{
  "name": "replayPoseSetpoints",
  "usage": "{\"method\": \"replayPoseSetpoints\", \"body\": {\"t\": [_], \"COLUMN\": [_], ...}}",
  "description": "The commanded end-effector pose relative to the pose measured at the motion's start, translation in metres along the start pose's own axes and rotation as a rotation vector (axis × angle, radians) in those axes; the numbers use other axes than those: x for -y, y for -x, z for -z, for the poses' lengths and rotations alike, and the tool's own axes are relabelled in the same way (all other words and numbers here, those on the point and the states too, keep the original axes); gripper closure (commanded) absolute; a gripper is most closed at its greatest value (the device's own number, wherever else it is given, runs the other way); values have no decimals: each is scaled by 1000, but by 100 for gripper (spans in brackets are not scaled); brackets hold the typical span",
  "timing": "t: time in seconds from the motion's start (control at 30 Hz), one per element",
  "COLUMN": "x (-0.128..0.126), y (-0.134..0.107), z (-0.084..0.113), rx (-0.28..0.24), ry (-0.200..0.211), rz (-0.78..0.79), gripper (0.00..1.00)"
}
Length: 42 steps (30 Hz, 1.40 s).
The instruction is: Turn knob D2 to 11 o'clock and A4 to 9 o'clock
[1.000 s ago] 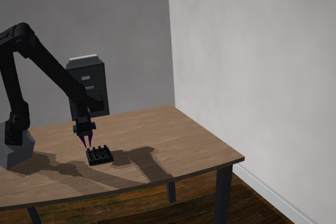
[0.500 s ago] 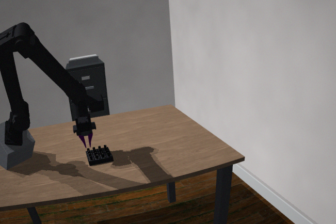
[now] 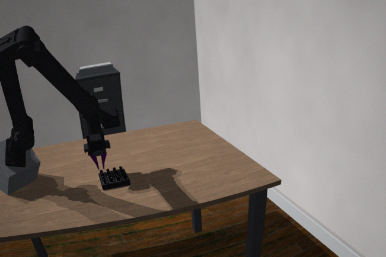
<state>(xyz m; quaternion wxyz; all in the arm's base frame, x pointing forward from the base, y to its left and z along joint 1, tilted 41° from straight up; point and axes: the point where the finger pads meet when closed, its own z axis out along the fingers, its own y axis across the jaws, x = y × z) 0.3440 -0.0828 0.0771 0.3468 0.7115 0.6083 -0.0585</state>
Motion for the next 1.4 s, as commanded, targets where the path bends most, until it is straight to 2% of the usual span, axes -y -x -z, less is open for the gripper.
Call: {"method": "replayPoseSetpoints", "body": {"t": [0.0,0.9,1.07,1.2,1.37], "x": [1,1,1,1,1], "y": [0,0,-9,-3,-10], "z": [-2,-2,0,-2,0], "rx": [0,0,-7,2,-4], "ry": [2,2,9,3,9], "rz": [8,8,8,-12,1], "gripper": [82,82,82,82,82]}}
